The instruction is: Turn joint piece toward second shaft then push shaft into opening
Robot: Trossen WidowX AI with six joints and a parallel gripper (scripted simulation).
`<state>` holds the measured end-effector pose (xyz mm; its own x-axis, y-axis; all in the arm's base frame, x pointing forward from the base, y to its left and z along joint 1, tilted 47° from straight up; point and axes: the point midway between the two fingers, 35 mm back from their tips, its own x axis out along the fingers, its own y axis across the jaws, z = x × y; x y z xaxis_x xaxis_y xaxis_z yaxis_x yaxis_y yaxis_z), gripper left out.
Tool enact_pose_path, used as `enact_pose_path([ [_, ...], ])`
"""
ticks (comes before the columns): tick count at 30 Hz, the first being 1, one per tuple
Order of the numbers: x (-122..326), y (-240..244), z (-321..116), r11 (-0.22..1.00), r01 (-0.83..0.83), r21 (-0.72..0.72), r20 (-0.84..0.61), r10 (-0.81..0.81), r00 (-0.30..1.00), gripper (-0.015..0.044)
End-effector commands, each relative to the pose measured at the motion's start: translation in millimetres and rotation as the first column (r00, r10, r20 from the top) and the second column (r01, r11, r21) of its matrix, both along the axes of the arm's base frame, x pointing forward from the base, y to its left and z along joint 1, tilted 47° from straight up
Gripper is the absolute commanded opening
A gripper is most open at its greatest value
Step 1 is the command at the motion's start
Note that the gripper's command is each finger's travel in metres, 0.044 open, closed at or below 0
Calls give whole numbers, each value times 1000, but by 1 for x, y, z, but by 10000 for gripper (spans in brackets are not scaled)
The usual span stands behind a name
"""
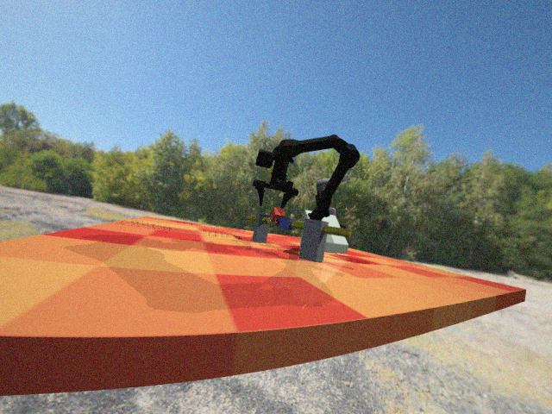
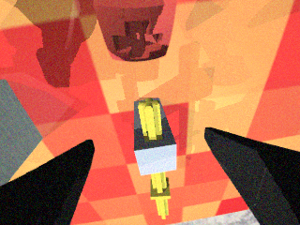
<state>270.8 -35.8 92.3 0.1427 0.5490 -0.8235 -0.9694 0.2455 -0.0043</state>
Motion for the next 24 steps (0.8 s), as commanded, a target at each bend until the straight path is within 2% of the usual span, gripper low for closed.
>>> enact_pose_path([
  [1, 2, 14, -12, 1000, 2, 7, -1, -2, 1000, 440],
  [7, 2, 23, -18, 1000, 2, 9, -1, -2, 1000, 440],
  [19, 13, 66, 30, 1000, 2, 12, 1, -2, 1000, 440],
  [24, 14, 70, 32, 1000, 2, 12, 1, -2, 1000, 440],
])
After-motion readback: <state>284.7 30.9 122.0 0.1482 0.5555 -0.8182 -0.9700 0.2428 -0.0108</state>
